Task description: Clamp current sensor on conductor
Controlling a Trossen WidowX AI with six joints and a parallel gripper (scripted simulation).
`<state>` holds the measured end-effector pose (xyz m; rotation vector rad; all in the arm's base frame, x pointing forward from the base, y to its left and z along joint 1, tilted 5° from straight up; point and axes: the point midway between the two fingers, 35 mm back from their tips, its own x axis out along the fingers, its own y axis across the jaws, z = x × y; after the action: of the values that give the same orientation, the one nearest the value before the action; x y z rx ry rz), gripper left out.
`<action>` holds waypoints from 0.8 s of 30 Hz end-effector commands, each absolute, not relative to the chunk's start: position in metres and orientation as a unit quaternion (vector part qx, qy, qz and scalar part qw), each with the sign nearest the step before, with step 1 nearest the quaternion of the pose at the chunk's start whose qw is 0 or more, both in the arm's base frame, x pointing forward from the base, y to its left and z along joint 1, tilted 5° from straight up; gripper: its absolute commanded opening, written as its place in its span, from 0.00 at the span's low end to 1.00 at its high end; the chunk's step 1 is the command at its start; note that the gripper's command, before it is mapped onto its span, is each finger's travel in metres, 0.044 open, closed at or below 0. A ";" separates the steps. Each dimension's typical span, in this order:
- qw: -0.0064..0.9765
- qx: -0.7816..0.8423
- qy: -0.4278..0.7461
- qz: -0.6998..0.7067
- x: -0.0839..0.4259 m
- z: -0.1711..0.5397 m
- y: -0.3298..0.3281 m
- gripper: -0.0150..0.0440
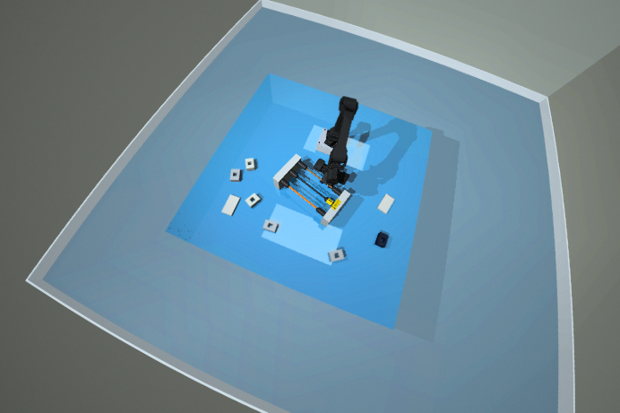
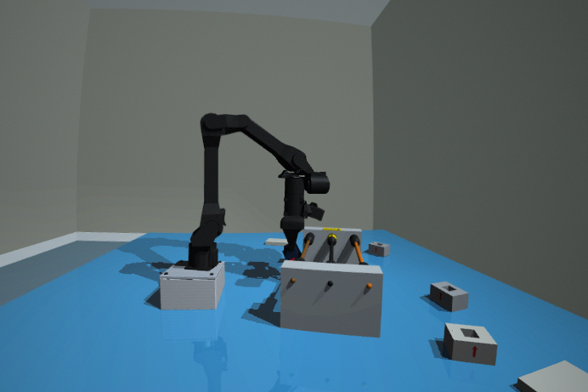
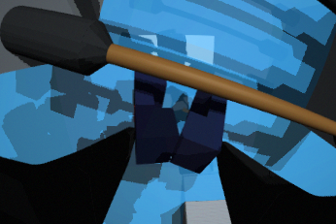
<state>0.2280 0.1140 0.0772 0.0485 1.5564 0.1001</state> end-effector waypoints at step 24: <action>0.711 0.080 0.699 -0.012 0.231 0.173 0.102 0.25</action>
<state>0.2235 0.1021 0.1700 0.1114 1.5505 0.0400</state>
